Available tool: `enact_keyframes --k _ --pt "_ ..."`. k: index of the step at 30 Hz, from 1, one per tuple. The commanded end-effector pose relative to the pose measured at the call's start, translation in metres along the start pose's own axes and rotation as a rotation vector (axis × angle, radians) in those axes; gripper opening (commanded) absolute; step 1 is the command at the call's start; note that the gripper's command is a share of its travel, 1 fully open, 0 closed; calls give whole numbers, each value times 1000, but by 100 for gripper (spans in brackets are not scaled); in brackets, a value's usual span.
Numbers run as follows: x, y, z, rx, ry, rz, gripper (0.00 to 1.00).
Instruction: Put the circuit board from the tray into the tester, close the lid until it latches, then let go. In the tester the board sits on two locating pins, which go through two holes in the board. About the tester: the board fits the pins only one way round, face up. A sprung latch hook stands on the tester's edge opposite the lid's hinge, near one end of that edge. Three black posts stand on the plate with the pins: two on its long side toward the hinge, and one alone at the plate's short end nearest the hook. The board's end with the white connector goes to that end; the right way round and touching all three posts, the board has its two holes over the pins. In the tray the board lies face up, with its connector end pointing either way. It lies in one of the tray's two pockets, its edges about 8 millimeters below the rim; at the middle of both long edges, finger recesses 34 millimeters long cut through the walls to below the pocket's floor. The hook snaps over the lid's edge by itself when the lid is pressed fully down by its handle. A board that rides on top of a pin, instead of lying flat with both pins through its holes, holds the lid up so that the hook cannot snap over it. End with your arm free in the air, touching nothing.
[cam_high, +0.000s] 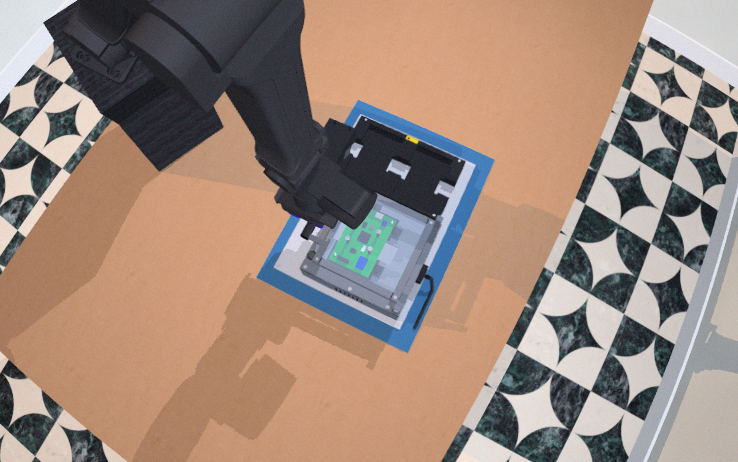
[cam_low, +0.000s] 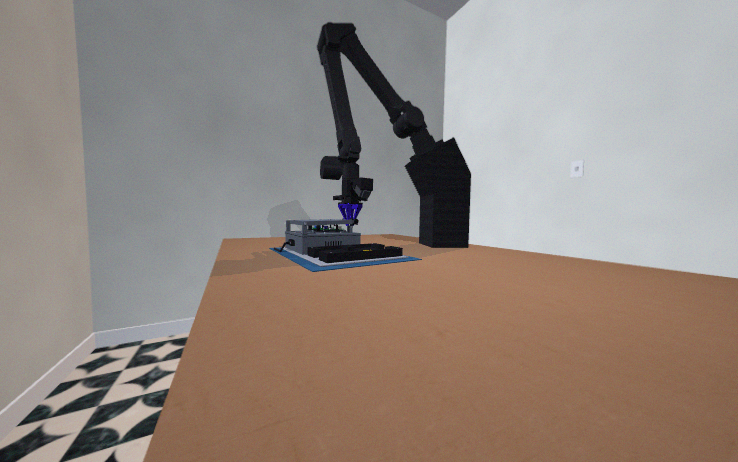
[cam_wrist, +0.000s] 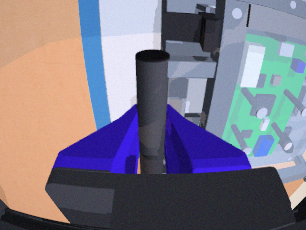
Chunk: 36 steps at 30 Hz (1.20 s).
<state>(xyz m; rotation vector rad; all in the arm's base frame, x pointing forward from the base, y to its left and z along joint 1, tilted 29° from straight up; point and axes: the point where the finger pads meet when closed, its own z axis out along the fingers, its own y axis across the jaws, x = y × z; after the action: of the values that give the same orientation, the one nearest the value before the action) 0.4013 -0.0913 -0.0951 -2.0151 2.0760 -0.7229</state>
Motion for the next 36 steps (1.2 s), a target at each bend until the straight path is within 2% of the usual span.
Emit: enact_keyframes --k 1,36 --pt "7 0 14 -13 3 0 0" --pt "7 -1 17 -8 4 1 0"
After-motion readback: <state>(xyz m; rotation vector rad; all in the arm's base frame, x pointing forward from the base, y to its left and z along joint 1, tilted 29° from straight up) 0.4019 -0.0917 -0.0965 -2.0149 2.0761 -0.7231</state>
